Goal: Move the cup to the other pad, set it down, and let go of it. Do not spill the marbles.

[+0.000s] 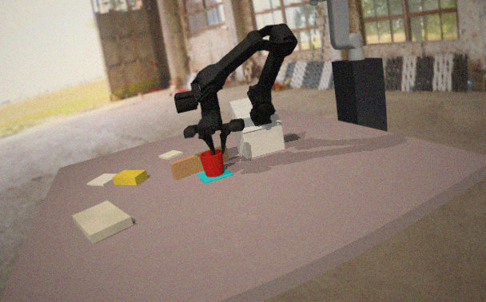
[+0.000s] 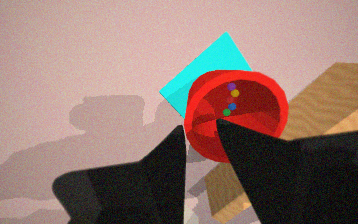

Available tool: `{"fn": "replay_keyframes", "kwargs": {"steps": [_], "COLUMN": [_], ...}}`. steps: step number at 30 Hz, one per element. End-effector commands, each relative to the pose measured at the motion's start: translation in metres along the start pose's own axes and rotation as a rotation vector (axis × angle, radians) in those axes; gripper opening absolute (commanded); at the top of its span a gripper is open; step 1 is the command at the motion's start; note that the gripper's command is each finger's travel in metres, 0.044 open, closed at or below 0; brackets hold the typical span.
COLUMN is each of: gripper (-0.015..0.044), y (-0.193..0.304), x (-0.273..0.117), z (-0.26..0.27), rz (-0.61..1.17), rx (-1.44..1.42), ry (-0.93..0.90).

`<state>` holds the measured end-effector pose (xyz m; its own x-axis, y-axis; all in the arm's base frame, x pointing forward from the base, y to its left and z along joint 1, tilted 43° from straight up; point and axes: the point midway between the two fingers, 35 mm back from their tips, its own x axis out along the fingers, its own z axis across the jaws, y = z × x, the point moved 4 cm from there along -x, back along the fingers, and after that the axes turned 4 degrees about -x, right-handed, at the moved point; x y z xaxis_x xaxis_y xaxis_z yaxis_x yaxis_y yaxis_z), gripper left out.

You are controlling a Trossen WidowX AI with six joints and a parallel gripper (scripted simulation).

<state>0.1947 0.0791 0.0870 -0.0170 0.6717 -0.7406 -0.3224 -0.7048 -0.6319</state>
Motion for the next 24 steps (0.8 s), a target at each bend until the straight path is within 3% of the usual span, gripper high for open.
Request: {"fn": "replay_keyframes", "kwargs": {"steps": [1, 23, 24], "gripper": [0.0128, 0.0128, 0.0154], "y": [-0.001, 0.003, 0.003], "x": [-0.004, -0.025, -0.022], "z": [-0.001, -0.001, 0.0], "rz": [-0.002, -0.006, -0.003], "rx": [-0.006, -0.003, 0.003], "ry": [0.001, -0.003, -0.004]}}
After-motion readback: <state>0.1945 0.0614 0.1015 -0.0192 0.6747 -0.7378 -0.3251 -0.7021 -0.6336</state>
